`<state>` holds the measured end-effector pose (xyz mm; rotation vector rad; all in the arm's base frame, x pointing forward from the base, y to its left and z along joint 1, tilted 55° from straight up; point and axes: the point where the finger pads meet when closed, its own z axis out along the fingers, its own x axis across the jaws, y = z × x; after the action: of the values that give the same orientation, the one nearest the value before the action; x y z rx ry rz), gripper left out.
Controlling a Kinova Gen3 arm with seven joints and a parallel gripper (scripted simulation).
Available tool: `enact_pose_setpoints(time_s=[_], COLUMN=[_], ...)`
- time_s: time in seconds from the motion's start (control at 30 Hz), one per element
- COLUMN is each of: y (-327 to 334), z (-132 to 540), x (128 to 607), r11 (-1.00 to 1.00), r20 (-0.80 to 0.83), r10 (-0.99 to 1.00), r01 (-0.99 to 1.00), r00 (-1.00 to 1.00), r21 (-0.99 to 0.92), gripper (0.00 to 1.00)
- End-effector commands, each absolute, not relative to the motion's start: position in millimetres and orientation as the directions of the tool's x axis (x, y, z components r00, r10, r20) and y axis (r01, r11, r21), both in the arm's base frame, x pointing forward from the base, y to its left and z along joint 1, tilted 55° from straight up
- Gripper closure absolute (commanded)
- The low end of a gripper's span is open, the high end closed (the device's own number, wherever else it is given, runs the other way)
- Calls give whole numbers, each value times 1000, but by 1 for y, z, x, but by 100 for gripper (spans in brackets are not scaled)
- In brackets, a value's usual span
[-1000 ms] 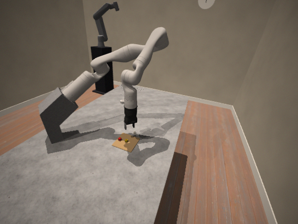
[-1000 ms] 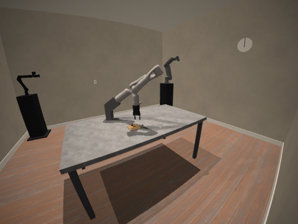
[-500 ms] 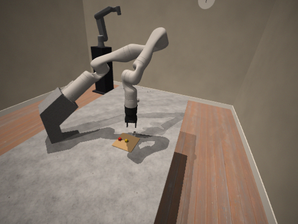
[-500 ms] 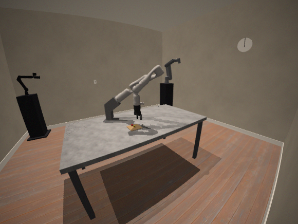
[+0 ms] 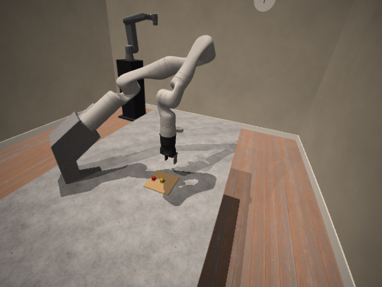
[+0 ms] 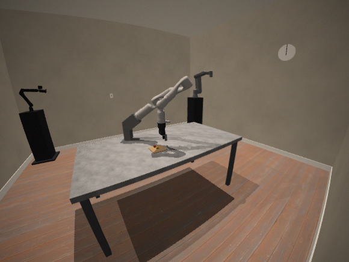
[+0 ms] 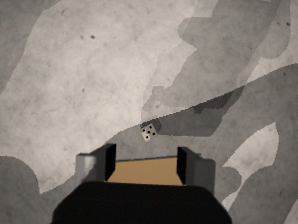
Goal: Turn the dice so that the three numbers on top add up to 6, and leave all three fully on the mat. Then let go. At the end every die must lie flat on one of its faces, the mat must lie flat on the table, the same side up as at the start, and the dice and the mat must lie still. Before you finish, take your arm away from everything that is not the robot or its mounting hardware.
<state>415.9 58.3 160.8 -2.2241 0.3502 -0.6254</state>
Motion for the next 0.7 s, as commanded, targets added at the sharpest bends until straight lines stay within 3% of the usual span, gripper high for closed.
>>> enact_pose_setpoints(time_s=[0.0,0.67], y=[61,69], z=[164,170], x=[416,419], r11=[-624,-275], r20=[266,-187], r10=[-476,-736], r01=[-109,-540], r00=[838,651], r21=[-774,-796], gripper=[0,0])
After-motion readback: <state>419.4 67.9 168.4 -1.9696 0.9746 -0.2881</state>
